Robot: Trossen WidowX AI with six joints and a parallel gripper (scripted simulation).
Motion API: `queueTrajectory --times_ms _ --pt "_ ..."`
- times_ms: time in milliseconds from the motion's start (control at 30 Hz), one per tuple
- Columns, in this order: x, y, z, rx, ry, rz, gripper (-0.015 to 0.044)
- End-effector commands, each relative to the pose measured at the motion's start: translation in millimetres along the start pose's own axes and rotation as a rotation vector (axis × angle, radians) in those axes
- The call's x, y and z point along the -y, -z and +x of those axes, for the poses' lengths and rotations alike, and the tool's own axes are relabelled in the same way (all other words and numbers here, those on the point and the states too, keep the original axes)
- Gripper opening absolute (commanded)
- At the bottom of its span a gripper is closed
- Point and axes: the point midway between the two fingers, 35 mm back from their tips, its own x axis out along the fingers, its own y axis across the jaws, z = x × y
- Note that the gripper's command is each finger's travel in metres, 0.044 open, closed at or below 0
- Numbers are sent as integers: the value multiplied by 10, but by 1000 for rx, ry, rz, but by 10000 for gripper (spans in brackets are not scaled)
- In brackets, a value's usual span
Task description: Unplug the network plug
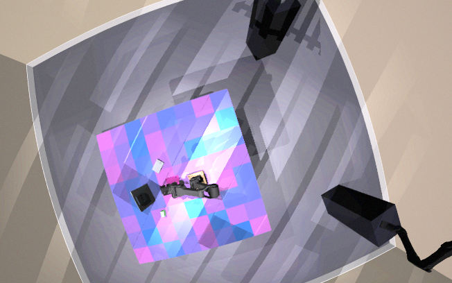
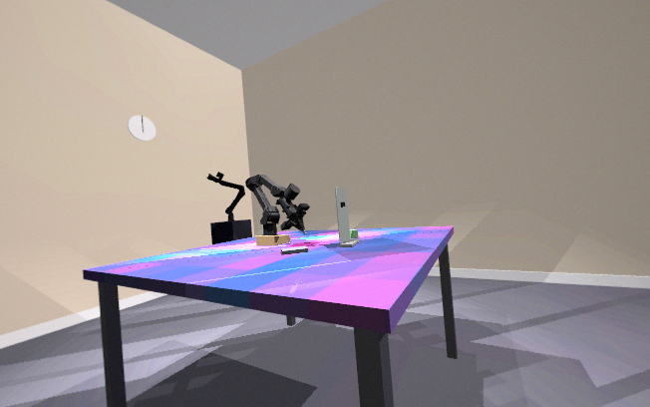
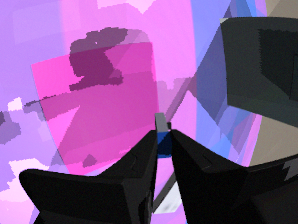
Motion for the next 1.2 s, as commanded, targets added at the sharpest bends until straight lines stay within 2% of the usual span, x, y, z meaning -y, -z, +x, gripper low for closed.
queueTrajectory --times_ms 0,1167 --pt "-68 -1 77 2 -13 3 0" --pt "-326 -7 382 2 -13 3 0"
